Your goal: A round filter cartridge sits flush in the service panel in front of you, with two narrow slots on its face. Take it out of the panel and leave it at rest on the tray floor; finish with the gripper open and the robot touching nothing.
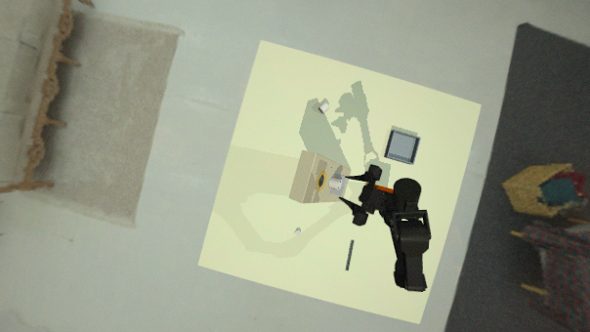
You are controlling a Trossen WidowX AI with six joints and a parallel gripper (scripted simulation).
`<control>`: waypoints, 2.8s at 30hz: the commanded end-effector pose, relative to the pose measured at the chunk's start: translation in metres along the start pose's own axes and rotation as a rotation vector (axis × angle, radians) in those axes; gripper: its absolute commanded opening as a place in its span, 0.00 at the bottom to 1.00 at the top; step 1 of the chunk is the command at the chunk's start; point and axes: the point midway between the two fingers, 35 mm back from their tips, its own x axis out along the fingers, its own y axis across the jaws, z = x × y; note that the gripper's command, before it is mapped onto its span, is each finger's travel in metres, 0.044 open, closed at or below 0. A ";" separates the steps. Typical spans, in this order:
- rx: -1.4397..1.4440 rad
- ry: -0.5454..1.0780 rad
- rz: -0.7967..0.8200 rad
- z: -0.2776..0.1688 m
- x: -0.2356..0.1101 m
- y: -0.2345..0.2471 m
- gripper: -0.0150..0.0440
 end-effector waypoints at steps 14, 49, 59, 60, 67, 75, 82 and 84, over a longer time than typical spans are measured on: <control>-0.035 0.377 0.012 -0.102 0.042 -0.003 0.77; -0.042 0.378 0.012 -0.116 0.081 -0.002 0.70; -0.042 0.378 0.012 -0.116 0.081 -0.002 0.59; -0.042 0.378 0.012 -0.116 0.081 -0.002 0.58; -0.041 0.378 0.012 -0.111 0.081 -0.002 0.30; -0.038 0.378 0.013 -0.092 0.079 -0.001 0.25; -0.038 0.381 0.005 -0.077 0.051 -0.004 0.25; -0.038 0.381 0.005 -0.072 0.042 -0.005 0.25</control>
